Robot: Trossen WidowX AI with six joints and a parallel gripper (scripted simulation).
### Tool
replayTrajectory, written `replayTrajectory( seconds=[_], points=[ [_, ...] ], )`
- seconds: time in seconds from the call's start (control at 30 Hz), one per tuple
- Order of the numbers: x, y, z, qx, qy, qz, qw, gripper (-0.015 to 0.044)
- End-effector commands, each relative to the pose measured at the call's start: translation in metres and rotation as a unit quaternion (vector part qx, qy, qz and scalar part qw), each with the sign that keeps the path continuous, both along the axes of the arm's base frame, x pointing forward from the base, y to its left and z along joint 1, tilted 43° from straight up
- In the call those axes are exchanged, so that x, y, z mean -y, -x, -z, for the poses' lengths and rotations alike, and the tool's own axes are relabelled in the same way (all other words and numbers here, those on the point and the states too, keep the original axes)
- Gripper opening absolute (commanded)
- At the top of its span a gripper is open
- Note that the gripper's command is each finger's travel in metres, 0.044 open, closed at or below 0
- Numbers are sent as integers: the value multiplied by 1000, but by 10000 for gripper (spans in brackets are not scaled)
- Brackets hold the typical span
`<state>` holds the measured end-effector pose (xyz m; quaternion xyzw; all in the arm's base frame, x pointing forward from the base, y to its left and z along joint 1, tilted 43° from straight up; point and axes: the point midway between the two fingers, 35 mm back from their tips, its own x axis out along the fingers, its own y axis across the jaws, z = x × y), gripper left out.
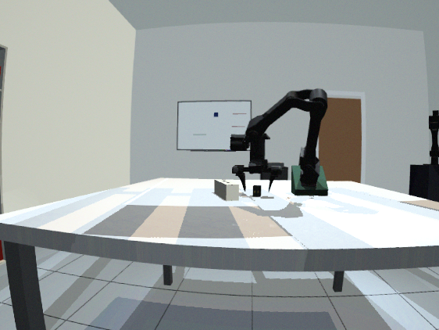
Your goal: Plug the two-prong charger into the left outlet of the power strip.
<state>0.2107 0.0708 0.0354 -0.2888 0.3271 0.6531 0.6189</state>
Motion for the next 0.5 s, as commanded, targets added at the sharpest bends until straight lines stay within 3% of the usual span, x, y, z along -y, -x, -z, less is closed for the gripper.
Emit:
replayTrajectory(
  seconds=[0.0, 0.1, 0.47],
  points=[
    [-6, 2, 6, -3, -3, 2, 1000, 440],
    [-7, 2, 6, -3, -3, 2, 1000, 440],
    [-4, 1, 4, -1, -1, -1, 1000, 151]
  ],
)
